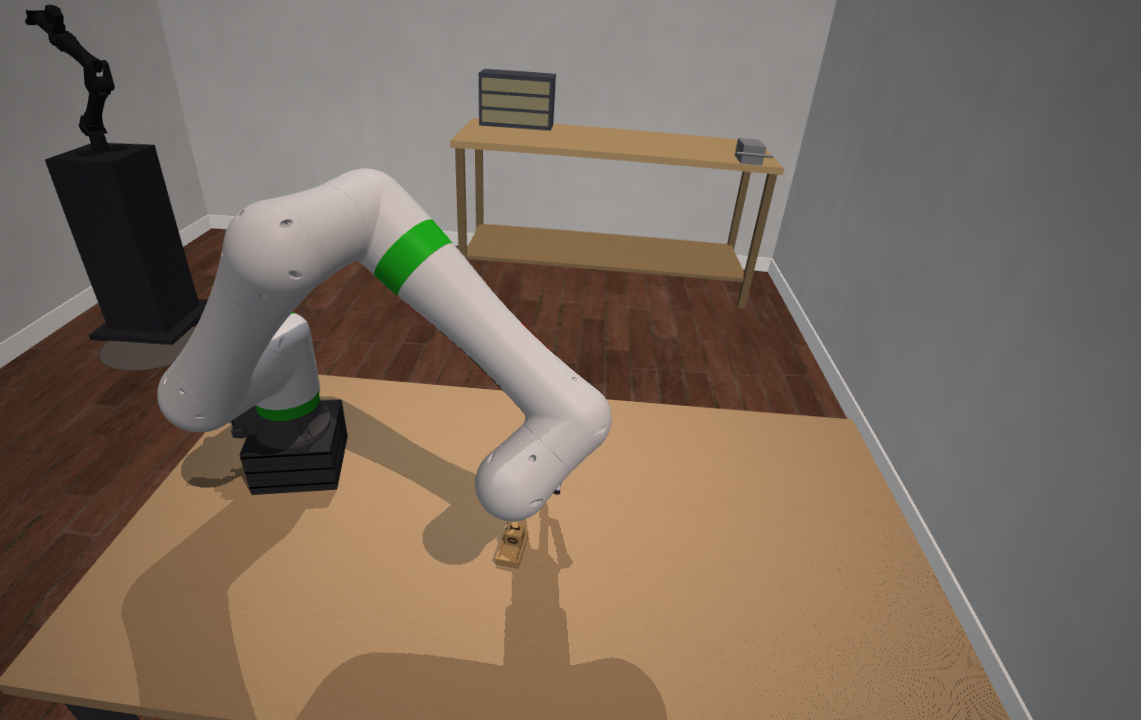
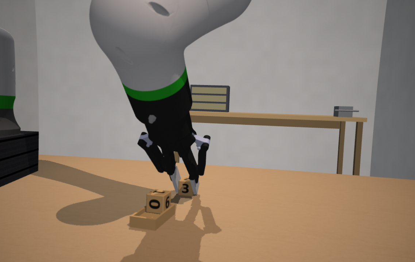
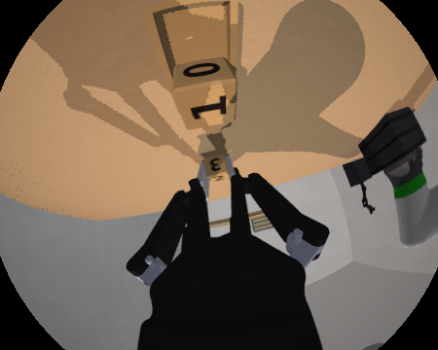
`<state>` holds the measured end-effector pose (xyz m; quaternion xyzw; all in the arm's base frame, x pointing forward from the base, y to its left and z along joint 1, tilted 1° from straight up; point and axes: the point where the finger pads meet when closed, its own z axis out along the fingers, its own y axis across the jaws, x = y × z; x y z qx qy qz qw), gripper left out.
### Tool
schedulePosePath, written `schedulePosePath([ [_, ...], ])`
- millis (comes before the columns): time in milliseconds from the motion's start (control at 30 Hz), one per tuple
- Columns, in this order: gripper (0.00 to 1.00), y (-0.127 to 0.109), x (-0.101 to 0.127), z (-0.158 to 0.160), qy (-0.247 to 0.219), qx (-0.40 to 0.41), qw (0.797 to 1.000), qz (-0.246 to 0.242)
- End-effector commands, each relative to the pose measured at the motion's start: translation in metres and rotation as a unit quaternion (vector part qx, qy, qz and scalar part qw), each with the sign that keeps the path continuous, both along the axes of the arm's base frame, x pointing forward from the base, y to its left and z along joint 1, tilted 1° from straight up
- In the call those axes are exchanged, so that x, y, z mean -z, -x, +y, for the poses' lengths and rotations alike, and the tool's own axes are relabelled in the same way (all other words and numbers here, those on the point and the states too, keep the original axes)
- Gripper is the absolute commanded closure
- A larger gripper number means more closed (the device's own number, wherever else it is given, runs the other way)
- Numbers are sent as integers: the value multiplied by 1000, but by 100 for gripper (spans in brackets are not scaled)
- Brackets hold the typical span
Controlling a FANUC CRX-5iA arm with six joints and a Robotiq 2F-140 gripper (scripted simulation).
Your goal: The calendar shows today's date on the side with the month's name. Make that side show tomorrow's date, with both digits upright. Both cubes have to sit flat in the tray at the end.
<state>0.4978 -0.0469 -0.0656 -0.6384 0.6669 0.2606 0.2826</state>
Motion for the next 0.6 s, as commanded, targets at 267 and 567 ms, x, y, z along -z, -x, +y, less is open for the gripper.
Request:
schedulePosePath([
  [267,68,0,0,0,0,0,1000,0],
  [567,53,0,0,0,0,0,1000,0],
])
